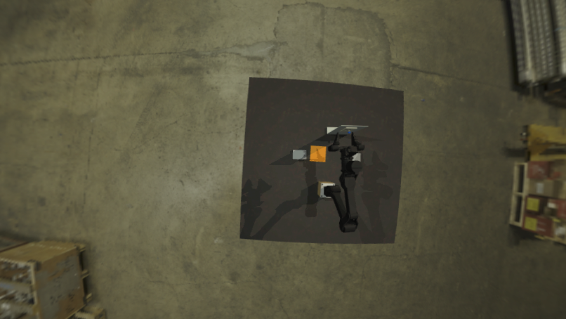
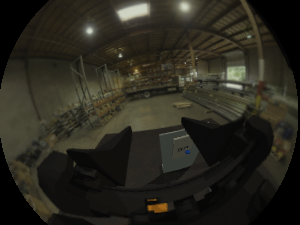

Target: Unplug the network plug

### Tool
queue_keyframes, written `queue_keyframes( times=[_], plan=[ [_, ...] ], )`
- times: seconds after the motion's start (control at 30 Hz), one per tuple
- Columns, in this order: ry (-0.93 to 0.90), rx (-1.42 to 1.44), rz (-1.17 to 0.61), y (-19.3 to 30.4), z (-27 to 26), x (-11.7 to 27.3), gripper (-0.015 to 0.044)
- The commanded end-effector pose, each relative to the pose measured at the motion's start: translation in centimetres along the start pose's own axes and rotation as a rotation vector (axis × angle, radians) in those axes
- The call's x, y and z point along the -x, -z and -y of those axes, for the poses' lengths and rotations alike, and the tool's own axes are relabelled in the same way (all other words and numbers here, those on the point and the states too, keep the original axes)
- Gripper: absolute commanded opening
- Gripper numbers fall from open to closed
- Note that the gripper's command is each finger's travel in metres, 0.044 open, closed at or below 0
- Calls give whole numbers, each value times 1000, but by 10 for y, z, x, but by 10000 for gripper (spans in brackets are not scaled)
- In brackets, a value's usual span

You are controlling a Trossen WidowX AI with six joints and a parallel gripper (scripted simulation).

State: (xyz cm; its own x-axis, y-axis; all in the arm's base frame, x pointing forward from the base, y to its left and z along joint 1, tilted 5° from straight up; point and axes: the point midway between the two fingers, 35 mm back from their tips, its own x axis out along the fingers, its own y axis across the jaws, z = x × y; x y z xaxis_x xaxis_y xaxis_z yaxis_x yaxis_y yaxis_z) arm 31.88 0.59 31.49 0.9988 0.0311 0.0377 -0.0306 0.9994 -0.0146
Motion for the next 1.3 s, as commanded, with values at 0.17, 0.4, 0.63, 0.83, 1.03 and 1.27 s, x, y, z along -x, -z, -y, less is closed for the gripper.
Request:
queue_keyframes(
  times=[0.17,0.4,0.63,0.83,1.03,1.27],
  plan=[
    [-19,-130,8,13,11,-8,242],
    [-50,-330,14,34,29,-14,156],
    [-79,-528,10,55,48,-13,156],
    [-107,-688,1,73,63,-7,156],
    [-133,-846,-15,90,78,3,156],
    [-160,-1028,-43,110,91,21,156]
  ],
)
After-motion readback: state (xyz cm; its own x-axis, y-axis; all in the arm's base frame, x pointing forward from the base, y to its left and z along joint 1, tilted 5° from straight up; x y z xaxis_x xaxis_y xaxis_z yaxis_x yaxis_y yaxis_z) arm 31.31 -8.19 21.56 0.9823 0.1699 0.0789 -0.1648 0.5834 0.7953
